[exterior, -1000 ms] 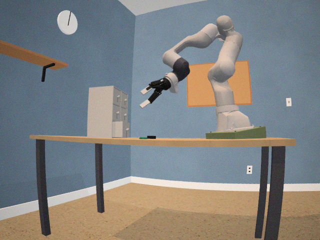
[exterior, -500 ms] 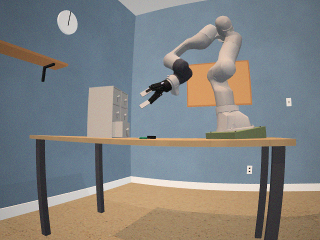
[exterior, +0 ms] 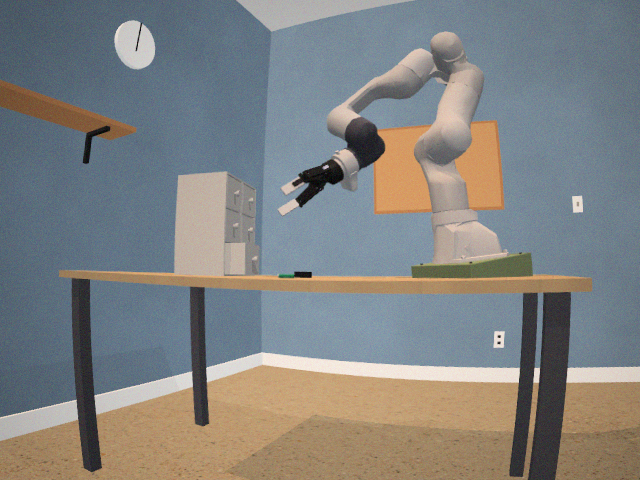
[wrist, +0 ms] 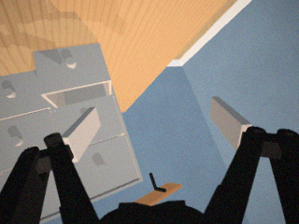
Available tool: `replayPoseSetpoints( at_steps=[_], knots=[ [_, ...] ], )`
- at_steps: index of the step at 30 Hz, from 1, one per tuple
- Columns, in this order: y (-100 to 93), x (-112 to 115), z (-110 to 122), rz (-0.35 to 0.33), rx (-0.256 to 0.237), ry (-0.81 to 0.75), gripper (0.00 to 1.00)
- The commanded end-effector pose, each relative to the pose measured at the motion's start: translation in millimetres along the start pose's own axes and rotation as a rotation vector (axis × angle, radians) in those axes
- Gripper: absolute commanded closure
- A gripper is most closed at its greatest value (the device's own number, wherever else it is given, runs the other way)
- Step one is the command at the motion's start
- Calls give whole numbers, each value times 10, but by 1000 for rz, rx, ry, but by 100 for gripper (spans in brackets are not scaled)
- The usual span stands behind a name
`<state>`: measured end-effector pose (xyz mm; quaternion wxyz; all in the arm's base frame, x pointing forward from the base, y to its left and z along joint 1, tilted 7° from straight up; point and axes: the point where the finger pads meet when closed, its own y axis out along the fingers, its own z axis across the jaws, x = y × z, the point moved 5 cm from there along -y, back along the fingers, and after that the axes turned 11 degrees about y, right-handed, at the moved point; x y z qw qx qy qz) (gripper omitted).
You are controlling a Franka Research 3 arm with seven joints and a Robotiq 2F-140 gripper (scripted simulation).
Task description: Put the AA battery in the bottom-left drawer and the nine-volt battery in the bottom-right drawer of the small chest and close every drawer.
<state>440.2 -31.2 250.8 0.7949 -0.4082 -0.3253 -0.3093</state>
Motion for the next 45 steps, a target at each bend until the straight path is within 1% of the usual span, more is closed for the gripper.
replayPoseSetpoints(
  at_steps=[1, 7, 8, 30, 31, 45],
  knots=[
    [-2, -8, -9, 1, -4, -19, 0],
    [-2, -8, -9, 1, -4, -19, 0],
    [2, -22, -61, -30, -22, -23, 0],
    [2, -22, -61, -30, -22, -23, 0],
    [3, -42, -119, -62, -45, -28, 0],
    [3, -42, -119, -62, -45, -28, 0]
  ],
)
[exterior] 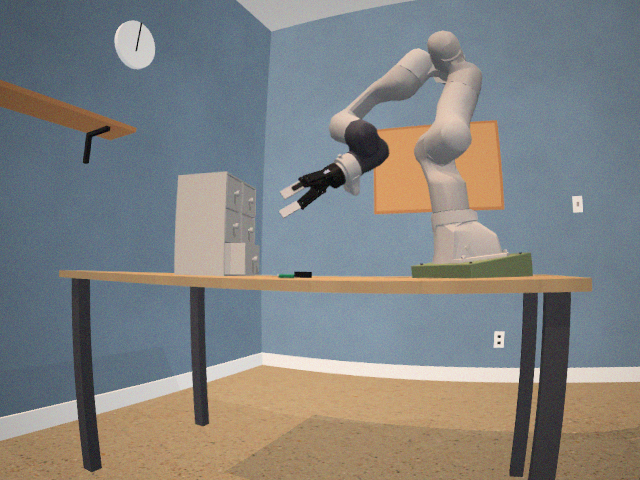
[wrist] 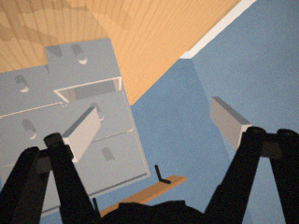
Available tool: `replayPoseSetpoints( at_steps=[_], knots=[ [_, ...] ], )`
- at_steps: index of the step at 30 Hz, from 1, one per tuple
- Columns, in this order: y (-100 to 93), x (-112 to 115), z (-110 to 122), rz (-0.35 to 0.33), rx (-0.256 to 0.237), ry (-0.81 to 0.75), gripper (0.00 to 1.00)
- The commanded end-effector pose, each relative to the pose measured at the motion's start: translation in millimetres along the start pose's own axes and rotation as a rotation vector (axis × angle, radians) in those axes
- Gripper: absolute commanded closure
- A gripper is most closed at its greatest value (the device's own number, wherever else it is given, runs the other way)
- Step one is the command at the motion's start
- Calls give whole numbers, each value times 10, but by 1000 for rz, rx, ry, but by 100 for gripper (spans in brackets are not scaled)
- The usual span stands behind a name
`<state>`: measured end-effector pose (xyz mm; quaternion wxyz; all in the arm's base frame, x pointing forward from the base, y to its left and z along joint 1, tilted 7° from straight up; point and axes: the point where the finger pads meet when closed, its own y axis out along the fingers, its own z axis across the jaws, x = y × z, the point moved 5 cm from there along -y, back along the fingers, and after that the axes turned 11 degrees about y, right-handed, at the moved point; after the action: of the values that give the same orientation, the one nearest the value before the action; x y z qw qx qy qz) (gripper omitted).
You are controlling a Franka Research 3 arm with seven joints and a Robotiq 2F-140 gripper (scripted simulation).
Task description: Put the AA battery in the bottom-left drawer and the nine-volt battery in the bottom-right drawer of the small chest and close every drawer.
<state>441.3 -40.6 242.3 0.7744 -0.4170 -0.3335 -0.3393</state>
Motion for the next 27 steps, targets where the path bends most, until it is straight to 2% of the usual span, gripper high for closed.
replayPoseSetpoints(
  at_steps=[1, 11, 12, 13, 14, 20, 21, 27],
  knots=[
    [1, -6, 2, -1, 1, -20, 0],
    [1, -6, 2, -1, 1, -20, 0],
    [-1, -36, -65, -33, -28, -25, 0],
    [-1, -36, -65, -33, -28, -25, 0],
    [-9, -75, -140, -63, -61, -30, 0],
    [-9, -75, -140, -63, -61, -30, 0],
    [-20, -119, -212, -88, -96, -34, 0],
    [-20, -119, -212, -88, -96, -34, 0]
  ],
)
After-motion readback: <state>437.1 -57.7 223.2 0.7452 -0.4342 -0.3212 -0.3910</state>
